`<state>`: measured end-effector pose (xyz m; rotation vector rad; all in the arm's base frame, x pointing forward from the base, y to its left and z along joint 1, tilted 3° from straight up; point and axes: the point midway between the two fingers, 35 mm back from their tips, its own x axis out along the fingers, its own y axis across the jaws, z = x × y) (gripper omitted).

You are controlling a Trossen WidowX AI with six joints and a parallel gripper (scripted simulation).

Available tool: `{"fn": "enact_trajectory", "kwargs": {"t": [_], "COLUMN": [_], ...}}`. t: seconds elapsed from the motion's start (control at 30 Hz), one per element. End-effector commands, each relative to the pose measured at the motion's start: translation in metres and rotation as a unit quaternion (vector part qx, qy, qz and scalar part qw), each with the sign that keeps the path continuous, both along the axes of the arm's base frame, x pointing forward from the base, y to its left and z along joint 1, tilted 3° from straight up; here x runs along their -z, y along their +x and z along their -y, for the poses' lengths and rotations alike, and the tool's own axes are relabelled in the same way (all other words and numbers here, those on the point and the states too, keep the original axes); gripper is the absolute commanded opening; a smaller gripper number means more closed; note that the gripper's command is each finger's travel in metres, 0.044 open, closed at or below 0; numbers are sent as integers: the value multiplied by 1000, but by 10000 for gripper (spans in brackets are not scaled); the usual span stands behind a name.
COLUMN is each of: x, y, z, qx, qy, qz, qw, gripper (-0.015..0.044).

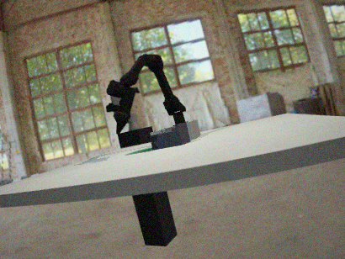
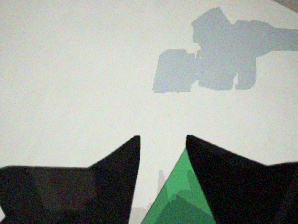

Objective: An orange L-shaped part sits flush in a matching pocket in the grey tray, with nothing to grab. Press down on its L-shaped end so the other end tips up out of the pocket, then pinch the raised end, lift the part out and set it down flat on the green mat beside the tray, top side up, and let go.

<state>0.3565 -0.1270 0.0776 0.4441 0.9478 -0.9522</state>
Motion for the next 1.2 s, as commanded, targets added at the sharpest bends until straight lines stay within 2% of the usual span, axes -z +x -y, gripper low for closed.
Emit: {"fn": "enact_trajectory", "kwargs": {"t": [0.0, 0.23, 0.4, 0.67, 0.87, 1.17], "x": [-5, -13, -23, -16, 48, 54], "y": [-4, -54, -101, -102, -100, -100], "z": [-74, -194, -248, -249, -246, -246], "qx": [-131, -339, -443, -446, -446, -446], "qy": [40, 108, 138, 139, 139, 139], "qz": [-50, -152, -214, -216, -216, -216], "qw": [989, 922, 860, 857, 857, 857], "gripper": [180, 180, 180, 180, 180, 180]}}
